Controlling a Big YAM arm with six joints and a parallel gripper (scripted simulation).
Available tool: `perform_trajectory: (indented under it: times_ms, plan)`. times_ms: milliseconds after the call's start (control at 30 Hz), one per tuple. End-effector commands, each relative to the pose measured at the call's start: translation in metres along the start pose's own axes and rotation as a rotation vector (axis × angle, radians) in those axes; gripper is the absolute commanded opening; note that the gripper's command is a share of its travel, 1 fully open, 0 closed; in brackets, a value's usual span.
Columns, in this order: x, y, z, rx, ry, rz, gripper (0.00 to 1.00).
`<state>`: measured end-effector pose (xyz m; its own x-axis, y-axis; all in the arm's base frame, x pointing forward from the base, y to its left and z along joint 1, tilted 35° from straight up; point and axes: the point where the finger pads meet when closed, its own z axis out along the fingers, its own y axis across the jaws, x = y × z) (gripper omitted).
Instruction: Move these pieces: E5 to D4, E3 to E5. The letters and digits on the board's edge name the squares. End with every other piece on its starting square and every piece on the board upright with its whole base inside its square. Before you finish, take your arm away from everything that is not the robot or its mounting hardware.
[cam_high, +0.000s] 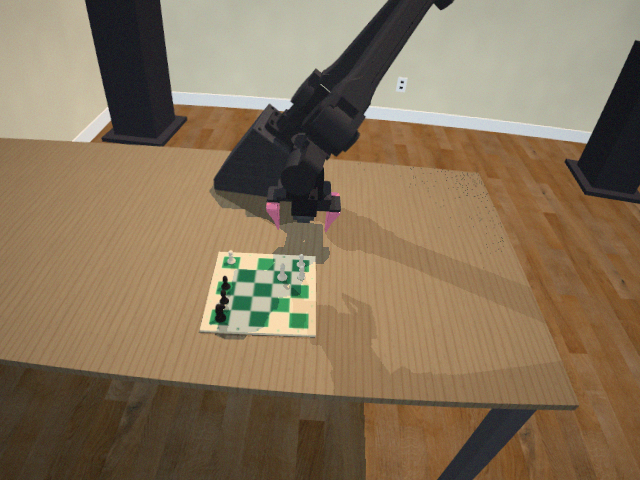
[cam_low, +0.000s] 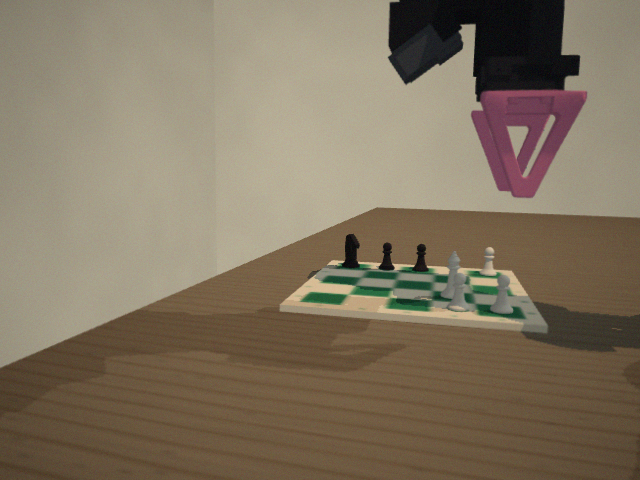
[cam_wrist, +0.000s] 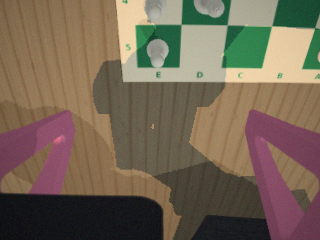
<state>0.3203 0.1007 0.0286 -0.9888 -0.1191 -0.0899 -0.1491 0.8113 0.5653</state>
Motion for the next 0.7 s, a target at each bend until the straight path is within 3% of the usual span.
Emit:
perform_trajectory:
  times_ms: [0,200,433,533,667]
  plan:
    - [-0.023,0.000,-0.019,0.003,-0.052,-0.020,1.00]
    - [-0.024,0.002,-0.039,0.006,-0.061,-0.027,1.00]
    - [-0.023,0.001,-0.075,0.012,-0.063,-0.029,1.00]
    - [-0.021,-0.004,-0.074,0.006,-0.040,-0.012,1.00]
    - [-0.022,0.001,-0.099,0.017,-0.063,-0.029,1.00]
